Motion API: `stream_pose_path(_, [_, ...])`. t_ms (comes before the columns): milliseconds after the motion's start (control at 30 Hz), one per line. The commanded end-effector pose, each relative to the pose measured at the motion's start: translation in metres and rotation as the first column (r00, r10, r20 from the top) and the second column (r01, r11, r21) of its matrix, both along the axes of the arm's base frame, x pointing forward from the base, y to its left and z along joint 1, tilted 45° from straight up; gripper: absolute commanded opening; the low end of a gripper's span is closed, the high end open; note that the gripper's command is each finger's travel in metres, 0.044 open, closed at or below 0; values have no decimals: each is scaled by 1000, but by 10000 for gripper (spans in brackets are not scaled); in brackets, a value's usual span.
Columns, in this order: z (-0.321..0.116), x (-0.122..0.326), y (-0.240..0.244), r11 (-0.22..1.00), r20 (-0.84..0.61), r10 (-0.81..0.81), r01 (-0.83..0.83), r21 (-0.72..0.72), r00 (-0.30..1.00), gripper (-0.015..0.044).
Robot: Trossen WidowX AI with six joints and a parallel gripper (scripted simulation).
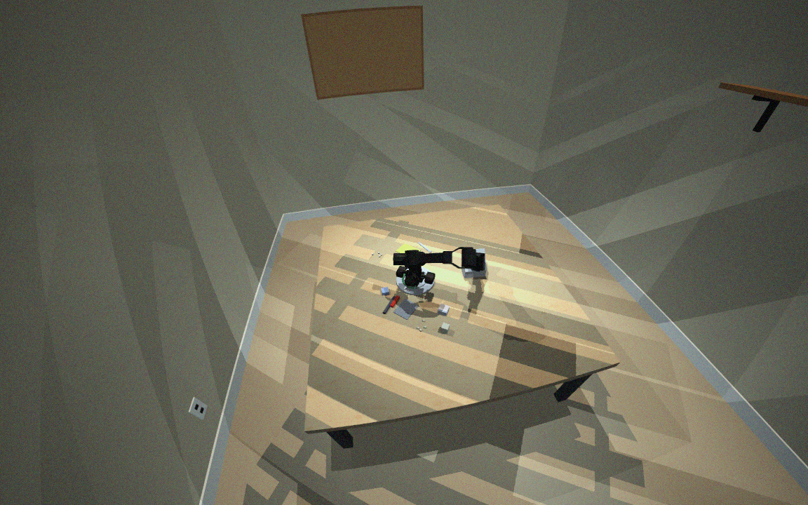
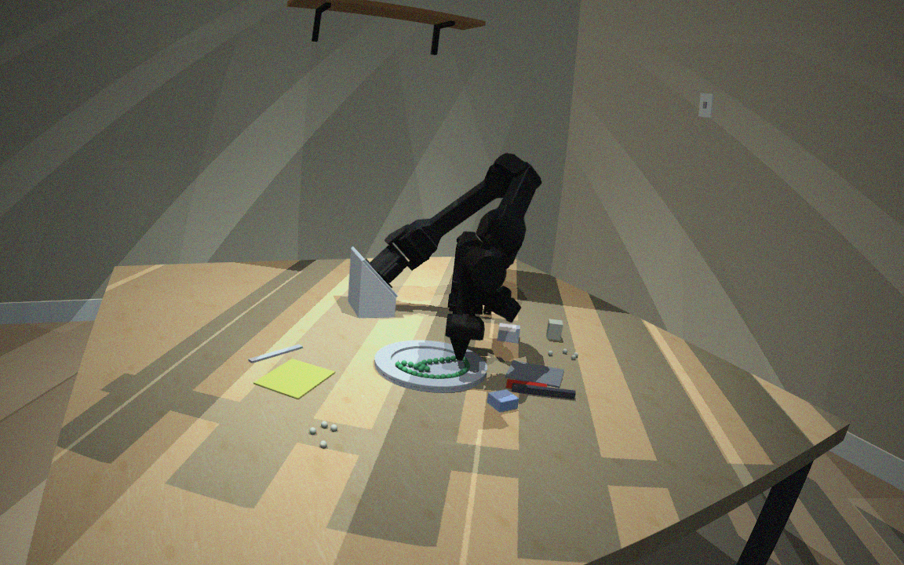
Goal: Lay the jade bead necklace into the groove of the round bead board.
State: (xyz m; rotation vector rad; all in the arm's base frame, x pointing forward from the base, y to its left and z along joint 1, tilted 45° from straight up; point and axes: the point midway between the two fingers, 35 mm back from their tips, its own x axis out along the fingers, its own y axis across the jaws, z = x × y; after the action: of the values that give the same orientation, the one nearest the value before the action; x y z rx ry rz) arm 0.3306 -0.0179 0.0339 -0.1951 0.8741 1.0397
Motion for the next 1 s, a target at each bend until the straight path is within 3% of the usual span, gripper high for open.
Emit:
stream_pose_path(0, [1,-1,-1,1000,-2,-1,1,2,1000,0])
stream_pose_path(967, [6,-10,12,1000,-8,-2,2,8,1000,0])
